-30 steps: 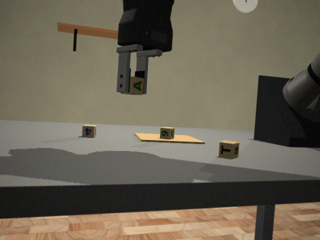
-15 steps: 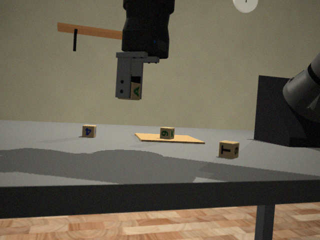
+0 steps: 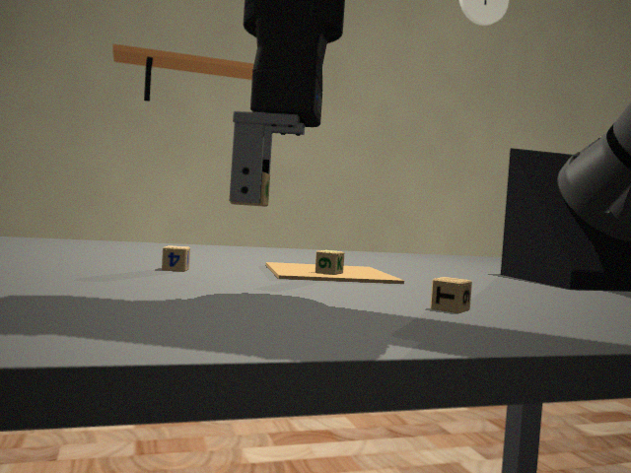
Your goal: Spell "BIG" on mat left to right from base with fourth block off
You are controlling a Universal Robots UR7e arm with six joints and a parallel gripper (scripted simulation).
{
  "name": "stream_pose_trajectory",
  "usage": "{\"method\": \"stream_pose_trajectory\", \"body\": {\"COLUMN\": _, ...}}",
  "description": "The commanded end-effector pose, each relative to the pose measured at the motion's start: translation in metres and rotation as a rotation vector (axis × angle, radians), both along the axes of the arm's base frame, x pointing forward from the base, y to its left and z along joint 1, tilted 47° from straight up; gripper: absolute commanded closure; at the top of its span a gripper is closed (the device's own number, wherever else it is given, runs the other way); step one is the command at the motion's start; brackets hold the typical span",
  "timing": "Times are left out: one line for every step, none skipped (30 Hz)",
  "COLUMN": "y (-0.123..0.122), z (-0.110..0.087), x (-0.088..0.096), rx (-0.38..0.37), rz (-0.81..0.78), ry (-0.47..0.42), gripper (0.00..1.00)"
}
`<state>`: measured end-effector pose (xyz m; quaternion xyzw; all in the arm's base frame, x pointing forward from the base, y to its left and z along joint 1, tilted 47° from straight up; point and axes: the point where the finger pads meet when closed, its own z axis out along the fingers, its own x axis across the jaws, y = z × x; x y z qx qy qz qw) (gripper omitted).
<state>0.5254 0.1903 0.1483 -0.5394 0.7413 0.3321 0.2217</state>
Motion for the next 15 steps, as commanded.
{"method": "stream_pose_trajectory", "body": {"y": 0.0046, "z": -0.0041, "x": -0.0034, "rx": 0.007, "rz": 0.097, "ry": -0.095, "gripper": 0.51}}
{"method": "stream_pose_trajectory", "body": {"y": 0.0052, "z": -0.0044, "x": -0.0036, "rx": 0.008, "rz": 0.114, "ry": -0.113, "gripper": 0.51}}
{"method": "stream_pose_trajectory", "body": {"y": 0.0057, "z": -0.0047, "x": -0.0038, "rx": 0.009, "rz": 0.131, "ry": -0.131, "gripper": 0.51}}
{"method": "stream_pose_trajectory", "body": {"y": 0.0062, "z": -0.0050, "x": -0.0040, "rx": 0.009, "rz": 0.148, "ry": -0.149, "gripper": 0.51}}
{"method": "stream_pose_trajectory", "body": {"y": 0.0068, "z": -0.0053, "x": -0.0042, "rx": 0.010, "rz": 0.164, "ry": -0.167, "gripper": 0.51}}
{"method": "stream_pose_trajectory", "body": {"y": 0.0073, "z": -0.0056, "x": -0.0044, "rx": 0.011, "rz": 0.181, "ry": -0.185, "gripper": 0.51}}
{"method": "stream_pose_trajectory", "body": {"y": 0.0079, "z": -0.0058, "x": -0.0047, "rx": 0.012, "rz": 0.198, "ry": -0.203, "gripper": 0.51}}
{"method": "stream_pose_trajectory", "body": {"y": 0.0084, "z": -0.0061, "x": -0.0049, "rx": 0.013, "rz": 0.214, "ry": -0.221, "gripper": 0.51}}
{"method": "stream_pose_trajectory", "body": {"y": 0.0089, "z": -0.0063, "x": -0.0052, "rx": 0.013, "rz": 0.231, "ry": -0.239, "gripper": 0.51}}
{"method": "stream_pose_trajectory", "body": {"y": 0.0095, "z": -0.0066, "x": -0.0055, "rx": 0.014, "rz": 0.248, "ry": -0.257, "gripper": 0.51}}
{"method": "stream_pose_trajectory", "body": {"y": 0.0100, "z": -0.0069, "x": -0.0058, "rx": 0.015, "rz": 0.264, "ry": -0.275, "gripper": 0.51}}
{"method": "stream_pose_trajectory", "body": {"y": 0.0100, "z": -0.0069, "x": -0.0058, "rx": 0.015, "rz": 0.264, "ry": -0.275, "gripper": 0.51}}
{"method": "stream_pose_trajectory", "body": {"y": 0.0100, "z": -0.0069, "x": -0.0058, "rx": 0.015, "rz": 0.264, "ry": -0.275, "gripper": 0.51}}
{"method": "stream_pose_trajectory", "body": {"y": 0.0106, "z": -0.0070, "x": -0.0062, "rx": 0.016, "rz": 0.288, "ry": -0.301, "gripper": 0.51}}
{"method": "stream_pose_trajectory", "body": {"y": 0.0113, "z": -0.0074, "x": -0.0067, "rx": 0.017, "rz": 0.311, "ry": -0.326, "gripper": 0.51}}
